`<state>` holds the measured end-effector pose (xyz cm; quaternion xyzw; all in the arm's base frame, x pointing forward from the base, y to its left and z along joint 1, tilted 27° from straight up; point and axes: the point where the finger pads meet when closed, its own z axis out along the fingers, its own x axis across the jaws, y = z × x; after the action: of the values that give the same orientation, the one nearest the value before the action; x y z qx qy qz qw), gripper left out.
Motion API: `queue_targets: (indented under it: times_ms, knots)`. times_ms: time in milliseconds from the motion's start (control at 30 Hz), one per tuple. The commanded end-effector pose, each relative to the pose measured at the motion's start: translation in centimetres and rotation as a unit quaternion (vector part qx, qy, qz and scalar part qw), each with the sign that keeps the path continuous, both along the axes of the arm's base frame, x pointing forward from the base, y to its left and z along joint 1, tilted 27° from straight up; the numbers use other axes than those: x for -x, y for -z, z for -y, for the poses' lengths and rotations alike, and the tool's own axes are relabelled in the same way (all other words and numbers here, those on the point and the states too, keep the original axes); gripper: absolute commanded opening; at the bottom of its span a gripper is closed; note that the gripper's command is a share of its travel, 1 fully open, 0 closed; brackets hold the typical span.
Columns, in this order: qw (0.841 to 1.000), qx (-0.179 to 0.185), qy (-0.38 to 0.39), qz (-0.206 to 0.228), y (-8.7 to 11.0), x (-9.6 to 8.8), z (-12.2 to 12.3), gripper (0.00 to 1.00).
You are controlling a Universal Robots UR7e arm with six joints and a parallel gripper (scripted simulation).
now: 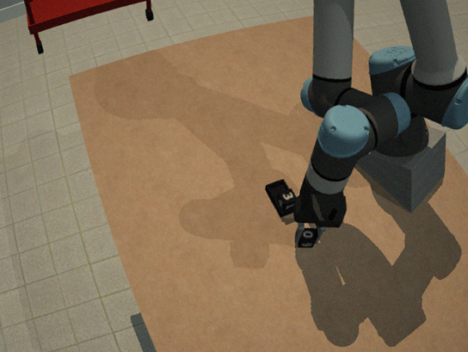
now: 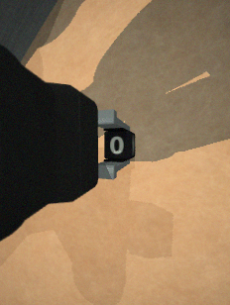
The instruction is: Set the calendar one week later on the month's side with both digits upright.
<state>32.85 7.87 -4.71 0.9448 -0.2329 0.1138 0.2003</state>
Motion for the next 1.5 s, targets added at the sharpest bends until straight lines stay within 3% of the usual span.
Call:
queue_targets:
  times_ms: [0, 433, 467, 533, 667, 800, 933, 1467]
  knots:
    - [1.000, 0.000, 0.000, 0.001, -0.02, -0.03, -0.02, 0.60]
    - [1.000, 0.000, 0.000, 0.001, -0.02, -0.03, -0.02, 0.60]
    - [1.000, 0.000, 0.000, 0.001, -0.02, -0.03, -0.02, 0.66]
    - [1.000, 0.000, 0.000, 0.001, -0.02, -0.03, -0.02, 0.66]
    - [1.000, 0.000, 0.000, 0.001, -0.02, -0.03, -0.02, 0.78]
    - [1.000, 0.000, 0.000, 0.001, -0.02, -0.03, -0.02, 0.78]
    - [1.000, 0.000, 0.000, 0.001, -0.02, -0.03, -0.02, 0.90]
    - [1.000, 0.000, 0.000, 0.001, -0.19, -0.01, -0.09, 0.90]
